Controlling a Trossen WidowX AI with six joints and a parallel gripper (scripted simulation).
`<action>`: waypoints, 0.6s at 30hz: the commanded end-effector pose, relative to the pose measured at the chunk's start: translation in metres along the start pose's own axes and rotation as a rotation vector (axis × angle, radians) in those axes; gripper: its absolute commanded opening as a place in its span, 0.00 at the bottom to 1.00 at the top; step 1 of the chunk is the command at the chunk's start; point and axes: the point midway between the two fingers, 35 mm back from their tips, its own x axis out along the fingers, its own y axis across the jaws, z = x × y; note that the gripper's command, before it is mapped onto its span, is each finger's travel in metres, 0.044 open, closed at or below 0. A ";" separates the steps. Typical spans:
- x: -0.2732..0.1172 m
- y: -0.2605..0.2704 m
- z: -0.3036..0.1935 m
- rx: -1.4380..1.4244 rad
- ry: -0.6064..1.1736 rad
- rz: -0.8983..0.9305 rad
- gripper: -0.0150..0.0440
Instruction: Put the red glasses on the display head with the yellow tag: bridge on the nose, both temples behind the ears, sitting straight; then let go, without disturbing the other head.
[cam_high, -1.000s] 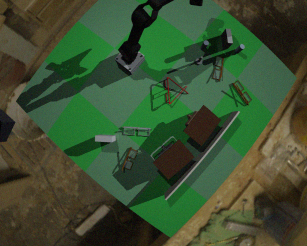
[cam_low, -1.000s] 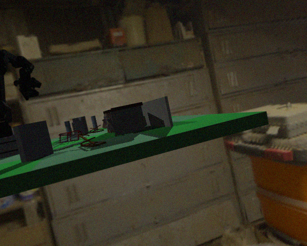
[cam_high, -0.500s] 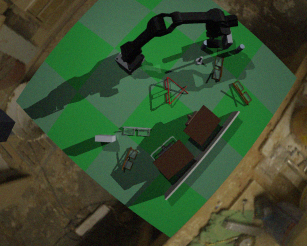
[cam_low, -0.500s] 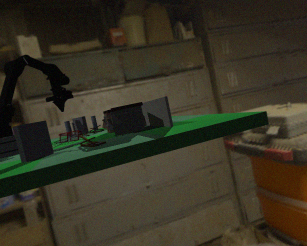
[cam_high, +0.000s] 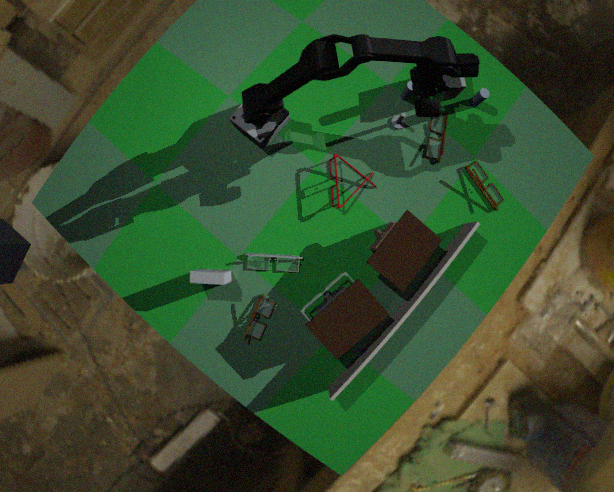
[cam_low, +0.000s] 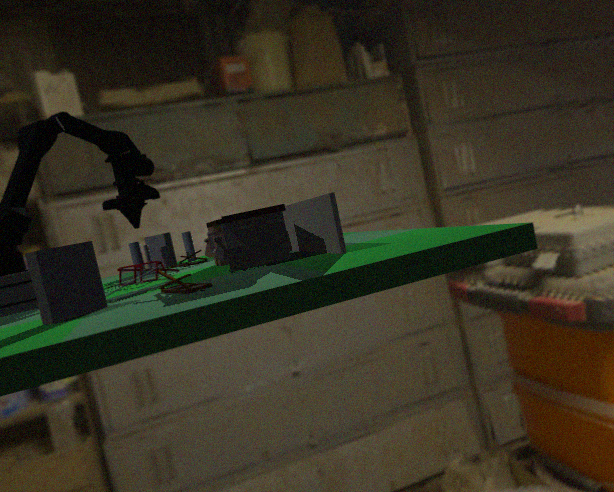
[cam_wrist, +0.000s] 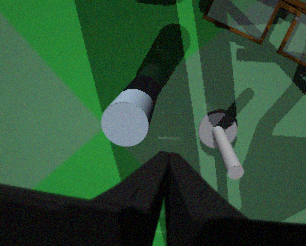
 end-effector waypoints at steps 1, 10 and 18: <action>0.006 -0.002 0.000 -0.005 0.002 -0.006 0.25; 0.021 -0.002 0.001 -0.005 0.002 -0.006 0.25; 0.034 -0.002 0.001 -0.005 0.002 -0.006 0.25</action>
